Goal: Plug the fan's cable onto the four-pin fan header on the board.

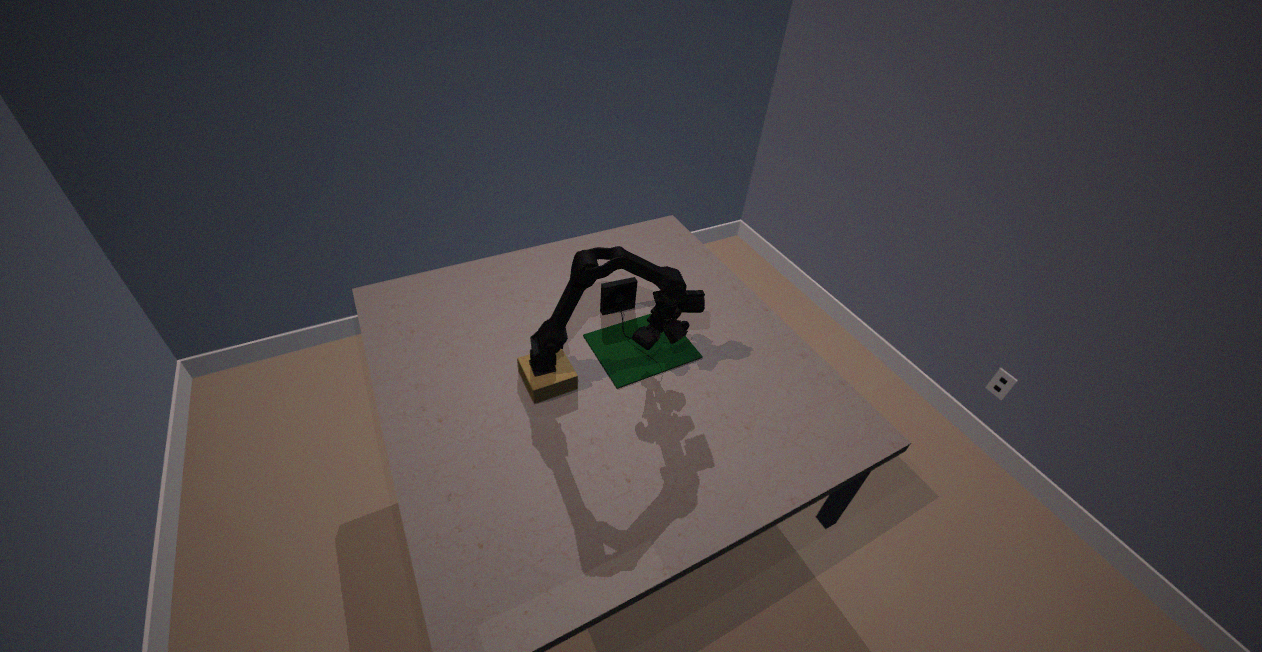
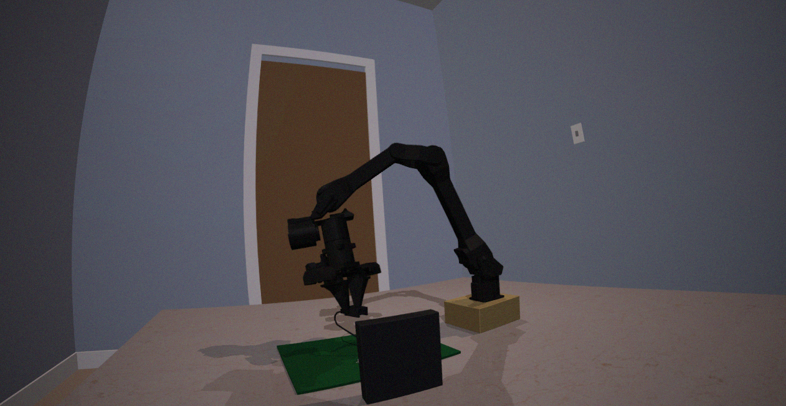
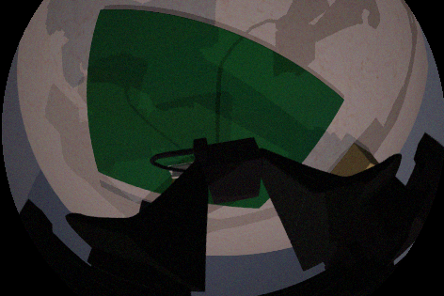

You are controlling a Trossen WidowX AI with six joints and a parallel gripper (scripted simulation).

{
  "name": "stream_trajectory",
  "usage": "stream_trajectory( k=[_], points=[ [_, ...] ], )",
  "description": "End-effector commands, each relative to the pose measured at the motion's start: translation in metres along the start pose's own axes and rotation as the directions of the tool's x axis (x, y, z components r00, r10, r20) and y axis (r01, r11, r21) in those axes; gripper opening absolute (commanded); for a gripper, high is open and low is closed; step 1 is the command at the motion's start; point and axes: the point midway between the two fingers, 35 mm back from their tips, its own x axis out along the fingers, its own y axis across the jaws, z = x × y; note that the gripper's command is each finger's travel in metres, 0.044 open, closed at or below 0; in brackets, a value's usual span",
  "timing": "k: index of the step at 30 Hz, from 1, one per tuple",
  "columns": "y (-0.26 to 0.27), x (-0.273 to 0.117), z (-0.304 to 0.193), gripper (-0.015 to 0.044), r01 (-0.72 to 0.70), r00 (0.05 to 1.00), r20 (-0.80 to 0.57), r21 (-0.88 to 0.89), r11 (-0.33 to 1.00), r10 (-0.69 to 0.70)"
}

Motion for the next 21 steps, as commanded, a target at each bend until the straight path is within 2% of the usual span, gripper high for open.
stream_trajectory(
  k=[1,11,21],
  points=[
    [0.007,-0.002,0.001,0.0,0.005,1.0,0.02,-0.149,0.989,-0.002],
    [0.02,-0.001,-0.001,0.0,0.038,0.998,0.054,-0.471,0.881,-0.014],
    [0.033,0.0,-0.004,0.0,0.081,0.996,0.088,-0.737,0.671,-0.023]
  ],
)
